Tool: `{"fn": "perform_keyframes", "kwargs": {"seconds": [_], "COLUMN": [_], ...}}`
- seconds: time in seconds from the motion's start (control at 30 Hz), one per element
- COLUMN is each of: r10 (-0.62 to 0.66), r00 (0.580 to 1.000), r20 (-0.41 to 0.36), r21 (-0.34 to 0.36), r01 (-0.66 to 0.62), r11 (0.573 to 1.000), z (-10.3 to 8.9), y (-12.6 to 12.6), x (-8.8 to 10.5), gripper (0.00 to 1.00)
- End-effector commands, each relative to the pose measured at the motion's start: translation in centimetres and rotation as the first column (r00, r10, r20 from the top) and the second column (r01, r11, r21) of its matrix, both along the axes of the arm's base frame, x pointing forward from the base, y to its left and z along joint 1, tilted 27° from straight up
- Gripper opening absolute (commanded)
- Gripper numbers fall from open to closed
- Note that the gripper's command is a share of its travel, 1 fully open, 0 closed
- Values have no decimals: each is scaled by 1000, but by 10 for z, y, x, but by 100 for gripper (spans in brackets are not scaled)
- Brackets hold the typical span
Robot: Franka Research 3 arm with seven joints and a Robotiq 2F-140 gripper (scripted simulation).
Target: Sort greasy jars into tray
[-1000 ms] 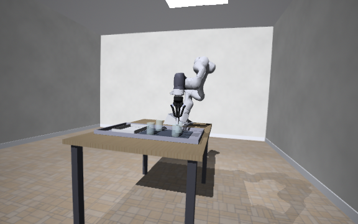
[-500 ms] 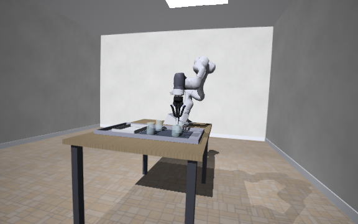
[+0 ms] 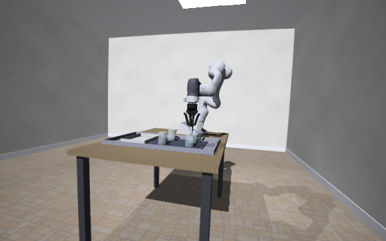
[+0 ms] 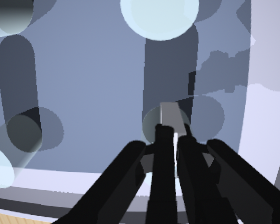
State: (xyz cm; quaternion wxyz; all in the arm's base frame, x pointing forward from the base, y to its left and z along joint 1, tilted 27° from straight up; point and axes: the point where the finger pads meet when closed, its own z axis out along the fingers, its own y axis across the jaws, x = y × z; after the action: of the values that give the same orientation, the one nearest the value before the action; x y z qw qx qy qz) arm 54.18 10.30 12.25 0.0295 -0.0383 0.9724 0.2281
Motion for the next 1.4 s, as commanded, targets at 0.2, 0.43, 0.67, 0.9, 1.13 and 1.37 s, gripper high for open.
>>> {"fn": "perform_keyframes", "kwargs": {"seconds": [0.2,0.43,0.67,0.9,1.13,1.37], "r10": [2,2,2,2,2,2], "r00": [1000,1000,1000,1000,1000,1000], "r20": [-5,-5,-5,-5,-5,-5], "r21": [-1,-1,-1,-1,-1,-1], "r01": [-2,-2,-2,-2,-2,-2], "r11": [1000,1000,1000,1000,1000,1000], "z": [-1,-1,0,0,1,2], "y": [2,2,2,2,2,2], "x": [0,1,2,3,3,4], "gripper": [0,0,0,0,0,0]}}
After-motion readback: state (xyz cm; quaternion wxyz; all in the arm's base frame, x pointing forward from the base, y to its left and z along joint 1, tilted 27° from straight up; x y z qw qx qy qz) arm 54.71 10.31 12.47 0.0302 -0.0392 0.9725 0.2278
